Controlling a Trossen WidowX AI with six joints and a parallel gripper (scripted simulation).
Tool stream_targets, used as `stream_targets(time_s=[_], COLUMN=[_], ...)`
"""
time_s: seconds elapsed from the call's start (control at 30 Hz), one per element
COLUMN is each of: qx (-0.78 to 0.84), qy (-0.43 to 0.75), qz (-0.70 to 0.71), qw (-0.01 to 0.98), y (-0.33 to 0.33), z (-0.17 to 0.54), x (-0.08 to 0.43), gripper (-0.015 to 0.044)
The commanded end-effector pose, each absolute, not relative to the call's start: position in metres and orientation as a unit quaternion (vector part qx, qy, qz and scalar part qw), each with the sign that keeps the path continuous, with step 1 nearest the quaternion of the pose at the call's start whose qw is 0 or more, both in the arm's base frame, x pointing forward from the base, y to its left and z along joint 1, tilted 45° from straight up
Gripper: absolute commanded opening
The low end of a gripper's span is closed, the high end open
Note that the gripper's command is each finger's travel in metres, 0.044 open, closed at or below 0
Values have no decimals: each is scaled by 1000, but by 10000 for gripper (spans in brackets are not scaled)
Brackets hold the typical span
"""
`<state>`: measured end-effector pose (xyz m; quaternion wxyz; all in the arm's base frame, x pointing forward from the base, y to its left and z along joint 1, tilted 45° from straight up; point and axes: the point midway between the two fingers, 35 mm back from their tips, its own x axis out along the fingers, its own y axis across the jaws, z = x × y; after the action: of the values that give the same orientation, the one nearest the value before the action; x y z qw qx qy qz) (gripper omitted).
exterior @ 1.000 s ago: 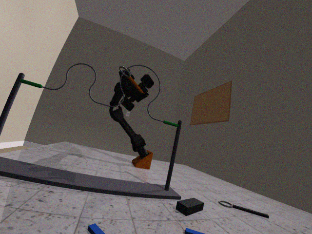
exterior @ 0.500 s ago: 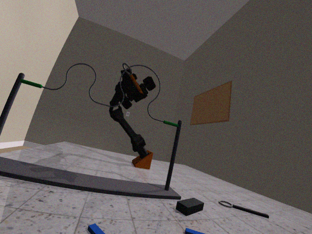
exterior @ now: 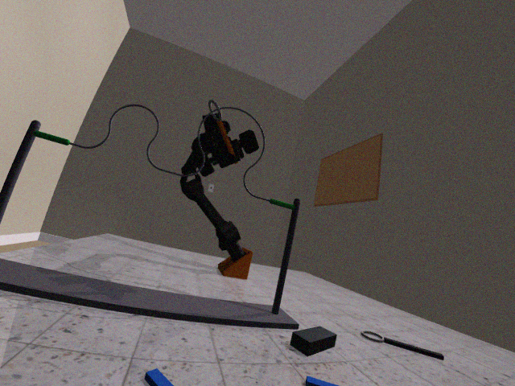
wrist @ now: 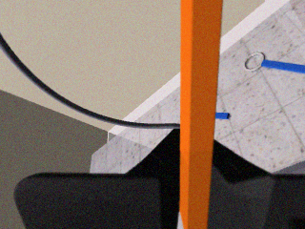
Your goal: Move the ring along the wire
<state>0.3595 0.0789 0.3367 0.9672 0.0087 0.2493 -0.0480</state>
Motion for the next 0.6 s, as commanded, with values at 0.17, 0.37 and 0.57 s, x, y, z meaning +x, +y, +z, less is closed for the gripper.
stream_targets(time_s=[0.17, 0.37, 0.57], qx=[-53, -89, -125], qy=[244, 241, 238], qz=[-63, -73, -82], qw=[966, 964, 960], y=[76, 74, 72], z=[337, 337, 338], x=[359, 360, 360], gripper=[-150, -150, -150])
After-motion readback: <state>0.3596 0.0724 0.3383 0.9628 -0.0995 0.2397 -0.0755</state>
